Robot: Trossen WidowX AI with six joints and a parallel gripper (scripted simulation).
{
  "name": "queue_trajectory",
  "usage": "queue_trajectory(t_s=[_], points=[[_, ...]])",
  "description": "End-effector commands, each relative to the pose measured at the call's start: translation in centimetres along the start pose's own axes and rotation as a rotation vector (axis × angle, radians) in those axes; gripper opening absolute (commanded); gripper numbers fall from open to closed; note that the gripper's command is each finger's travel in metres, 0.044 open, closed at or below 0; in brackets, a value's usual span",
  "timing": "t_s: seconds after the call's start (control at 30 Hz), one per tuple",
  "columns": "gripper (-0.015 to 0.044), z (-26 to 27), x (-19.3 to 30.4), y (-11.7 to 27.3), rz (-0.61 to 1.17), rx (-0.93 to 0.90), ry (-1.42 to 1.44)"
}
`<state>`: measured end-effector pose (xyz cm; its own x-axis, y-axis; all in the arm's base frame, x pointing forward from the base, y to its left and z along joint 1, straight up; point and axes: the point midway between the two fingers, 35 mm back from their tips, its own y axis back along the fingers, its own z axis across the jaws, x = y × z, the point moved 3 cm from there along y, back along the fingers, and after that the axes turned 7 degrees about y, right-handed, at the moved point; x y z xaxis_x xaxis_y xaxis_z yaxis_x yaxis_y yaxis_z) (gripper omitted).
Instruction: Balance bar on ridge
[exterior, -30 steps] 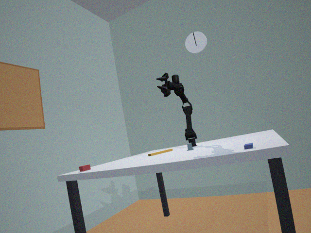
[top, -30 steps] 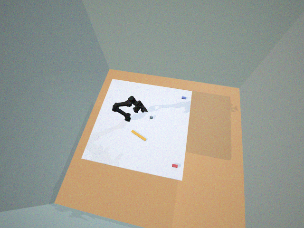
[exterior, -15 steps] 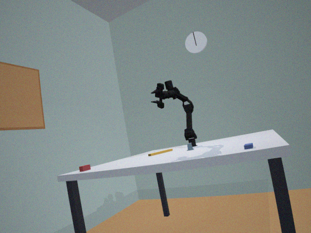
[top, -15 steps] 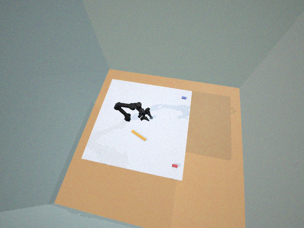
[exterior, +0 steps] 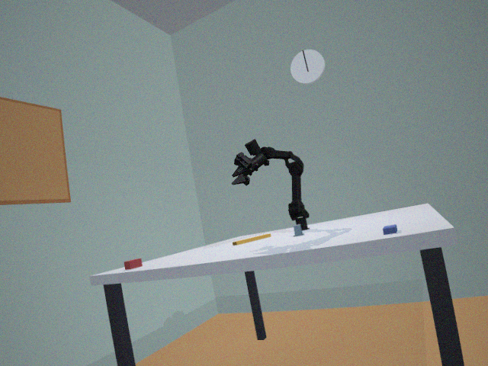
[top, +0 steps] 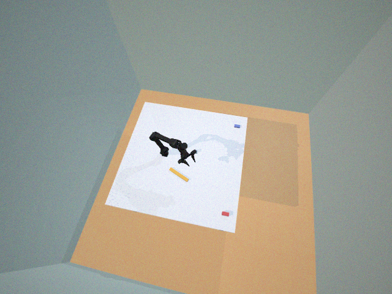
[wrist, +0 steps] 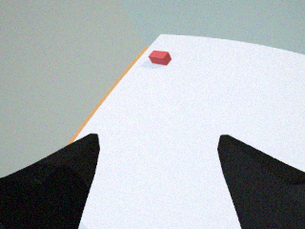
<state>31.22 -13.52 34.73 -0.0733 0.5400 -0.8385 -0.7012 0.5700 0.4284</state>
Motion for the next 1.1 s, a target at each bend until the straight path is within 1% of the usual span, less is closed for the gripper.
queue_trajectory(t_s=[0.0, 0.27, 0.53, 0.8, 1.07], points=[[0.0315, -2.2, 2.0, -1.9, 0.111, 0.069, 0.137], [0.0315, -6.8, 5.0, -4.0, 0.333, 0.156, 0.356], [0.0315, -11.4, 8.1, -4.9, 0.582, 0.18, 0.528], [0.0315, -15.5, 11.1, -4.5, 0.84, 0.135, 0.645], [0.0315, -19.0, 13.9, -3.2, 1.084, 0.018, 0.705]])
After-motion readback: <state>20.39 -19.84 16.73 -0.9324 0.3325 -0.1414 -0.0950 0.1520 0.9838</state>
